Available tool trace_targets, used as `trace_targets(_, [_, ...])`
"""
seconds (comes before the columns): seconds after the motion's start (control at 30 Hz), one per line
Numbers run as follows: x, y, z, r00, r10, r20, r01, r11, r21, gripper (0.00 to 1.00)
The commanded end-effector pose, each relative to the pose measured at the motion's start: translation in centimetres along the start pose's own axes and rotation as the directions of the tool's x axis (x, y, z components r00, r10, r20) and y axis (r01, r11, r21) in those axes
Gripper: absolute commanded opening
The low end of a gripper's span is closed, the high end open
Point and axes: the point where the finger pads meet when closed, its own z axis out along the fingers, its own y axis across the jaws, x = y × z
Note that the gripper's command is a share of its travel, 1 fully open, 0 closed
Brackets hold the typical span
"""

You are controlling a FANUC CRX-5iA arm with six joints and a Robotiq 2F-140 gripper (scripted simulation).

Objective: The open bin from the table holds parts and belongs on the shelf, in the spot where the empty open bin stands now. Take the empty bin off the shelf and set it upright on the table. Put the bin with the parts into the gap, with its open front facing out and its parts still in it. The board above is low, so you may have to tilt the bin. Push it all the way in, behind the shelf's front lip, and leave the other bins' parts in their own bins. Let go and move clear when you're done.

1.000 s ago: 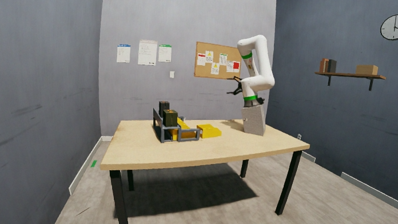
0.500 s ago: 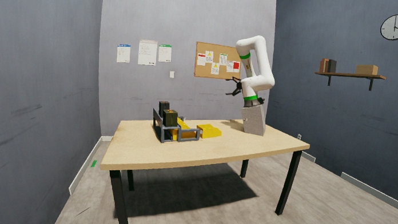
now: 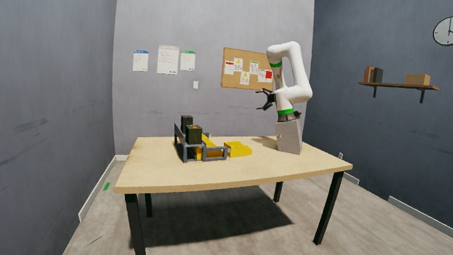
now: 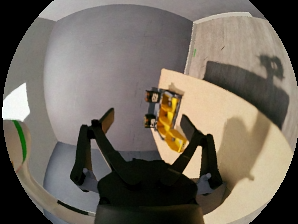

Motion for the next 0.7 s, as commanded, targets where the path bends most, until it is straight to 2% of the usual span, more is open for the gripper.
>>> trace_targets(0.0, [-0.3,0.2,0.4,0.999,0.014,0.039,-0.013,1.000,-0.006,1.00])
trace_targets(0.53, [-2.4,1.2,2.8,0.961,0.092,0.263,-0.077,0.995,-0.067,1.00])
trace_targets(0.67, [-2.6,1.3,3.1,0.950,0.103,0.294,-0.083,0.993,-0.079,1.00])
